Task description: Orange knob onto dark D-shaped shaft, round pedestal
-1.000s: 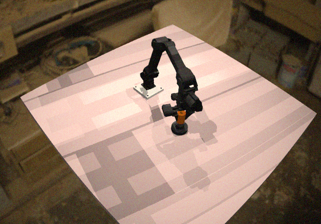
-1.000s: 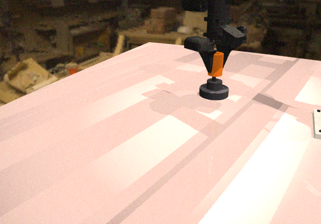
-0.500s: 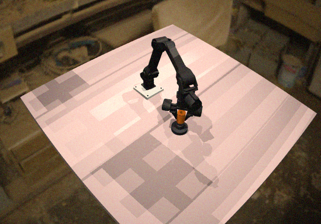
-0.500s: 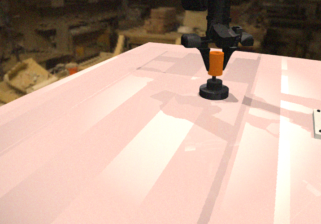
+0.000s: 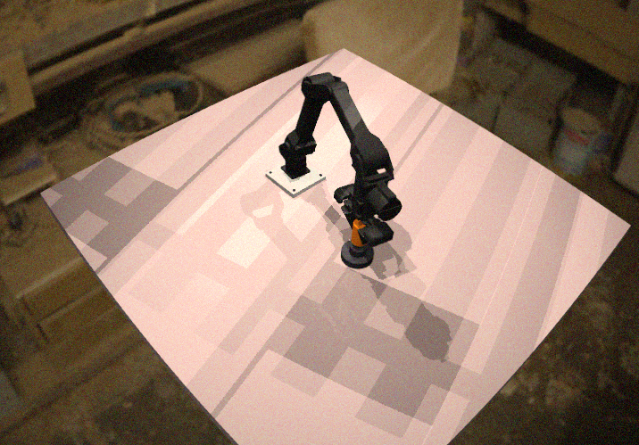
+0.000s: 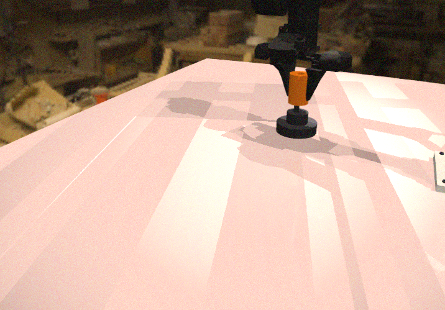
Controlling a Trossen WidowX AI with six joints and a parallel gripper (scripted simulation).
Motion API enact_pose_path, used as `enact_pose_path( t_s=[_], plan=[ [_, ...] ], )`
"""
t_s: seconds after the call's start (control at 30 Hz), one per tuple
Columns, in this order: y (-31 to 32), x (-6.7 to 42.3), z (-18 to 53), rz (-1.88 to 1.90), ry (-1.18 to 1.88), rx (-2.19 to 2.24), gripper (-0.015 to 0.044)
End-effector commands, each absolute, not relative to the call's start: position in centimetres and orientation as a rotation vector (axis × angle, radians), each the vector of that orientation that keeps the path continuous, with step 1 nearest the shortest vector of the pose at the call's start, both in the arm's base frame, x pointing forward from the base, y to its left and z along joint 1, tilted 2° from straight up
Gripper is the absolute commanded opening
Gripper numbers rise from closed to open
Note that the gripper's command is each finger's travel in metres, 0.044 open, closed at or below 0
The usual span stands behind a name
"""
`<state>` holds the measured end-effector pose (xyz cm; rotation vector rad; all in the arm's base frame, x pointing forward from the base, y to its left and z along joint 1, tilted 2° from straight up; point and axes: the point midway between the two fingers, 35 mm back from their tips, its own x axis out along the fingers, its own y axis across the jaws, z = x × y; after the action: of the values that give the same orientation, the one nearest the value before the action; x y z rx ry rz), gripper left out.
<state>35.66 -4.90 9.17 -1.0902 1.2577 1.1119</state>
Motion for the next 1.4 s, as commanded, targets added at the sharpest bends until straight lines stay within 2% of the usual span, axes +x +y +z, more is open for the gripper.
enact_pose_path(
  t_s=[0.0,0.47,1.37],
  plan=[
    [-4.98,35.77,9.34,0.784,1.417,-0.763,0.0],
    [-4.91,35.51,9.29,0.075,1.566,-0.049,0.0],
    [-4.96,35.59,9.03,0.054,1.567,-0.028,0.0]
  ],
)
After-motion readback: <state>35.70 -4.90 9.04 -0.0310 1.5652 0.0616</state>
